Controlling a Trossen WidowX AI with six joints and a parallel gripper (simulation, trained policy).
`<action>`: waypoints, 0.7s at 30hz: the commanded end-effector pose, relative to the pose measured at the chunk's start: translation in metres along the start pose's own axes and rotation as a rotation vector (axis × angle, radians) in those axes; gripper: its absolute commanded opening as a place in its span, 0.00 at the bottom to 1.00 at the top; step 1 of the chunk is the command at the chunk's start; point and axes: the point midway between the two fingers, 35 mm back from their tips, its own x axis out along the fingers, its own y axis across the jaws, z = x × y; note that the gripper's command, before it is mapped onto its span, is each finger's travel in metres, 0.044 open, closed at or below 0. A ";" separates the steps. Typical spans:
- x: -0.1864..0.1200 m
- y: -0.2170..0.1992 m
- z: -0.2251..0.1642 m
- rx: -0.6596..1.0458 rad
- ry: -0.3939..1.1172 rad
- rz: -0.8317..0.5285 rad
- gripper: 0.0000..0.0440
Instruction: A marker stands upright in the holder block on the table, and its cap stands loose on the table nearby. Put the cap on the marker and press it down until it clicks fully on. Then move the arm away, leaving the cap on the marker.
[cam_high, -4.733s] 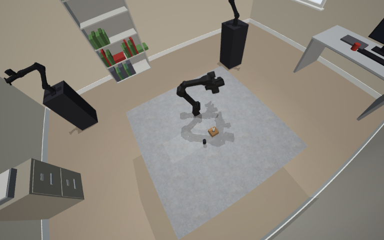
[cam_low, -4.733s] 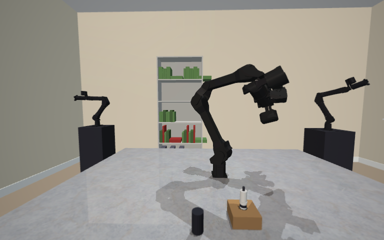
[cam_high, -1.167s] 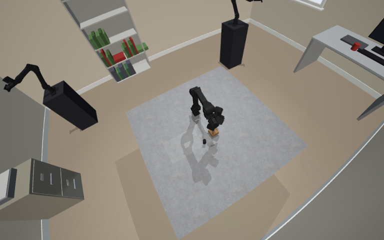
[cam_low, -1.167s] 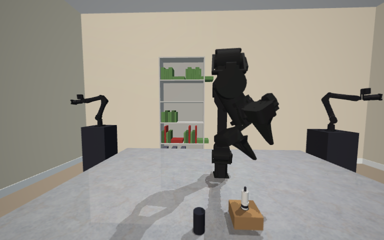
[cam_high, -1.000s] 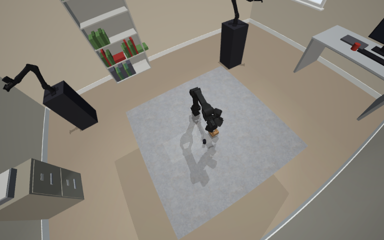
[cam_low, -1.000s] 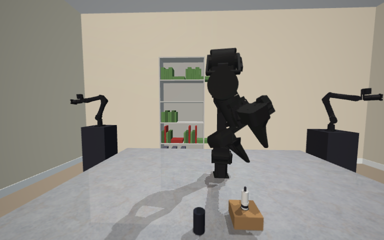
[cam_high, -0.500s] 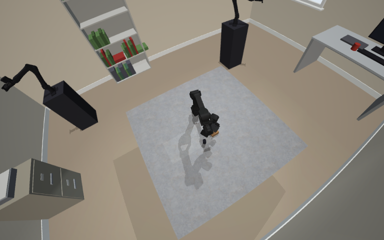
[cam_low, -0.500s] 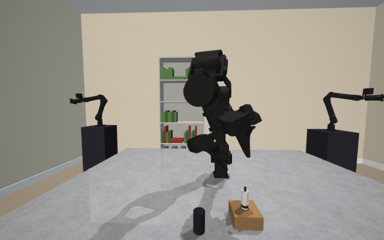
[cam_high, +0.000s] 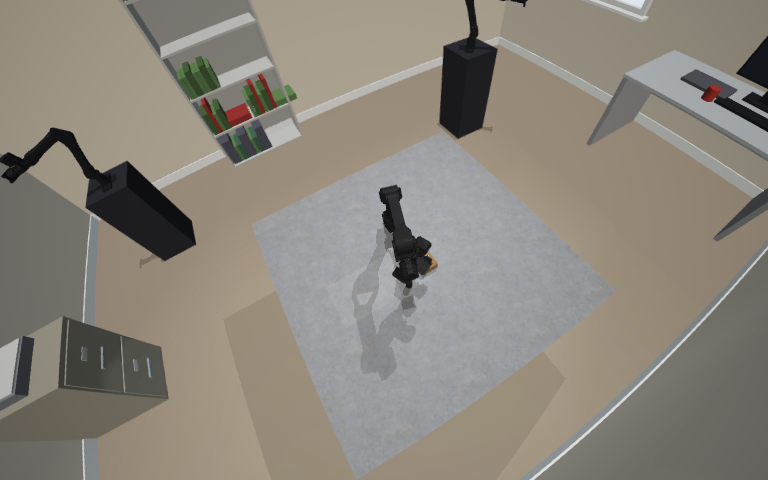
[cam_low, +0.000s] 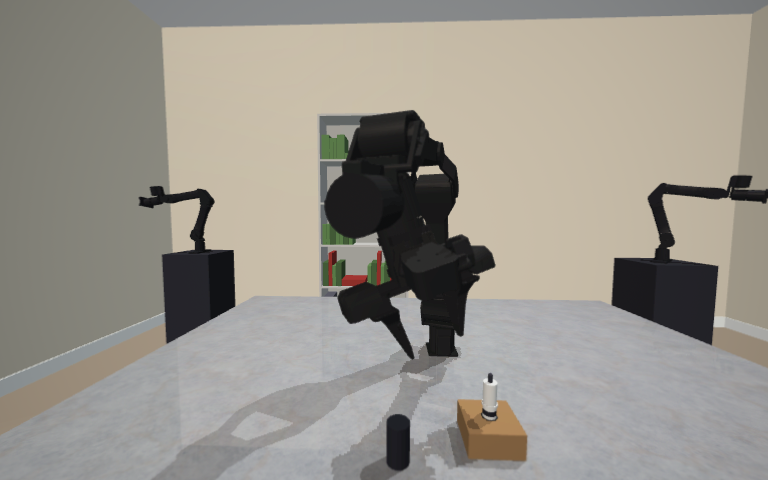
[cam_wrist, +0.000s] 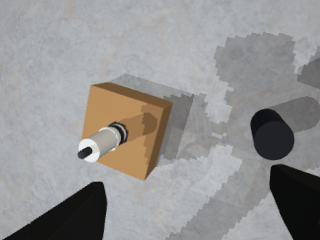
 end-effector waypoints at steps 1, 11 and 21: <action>0.004 -0.015 -0.004 0.007 0.029 -0.023 0.73; 0.017 -0.042 -0.009 0.013 0.091 -0.065 0.71; 0.038 -0.059 -0.009 -0.009 0.154 -0.095 0.69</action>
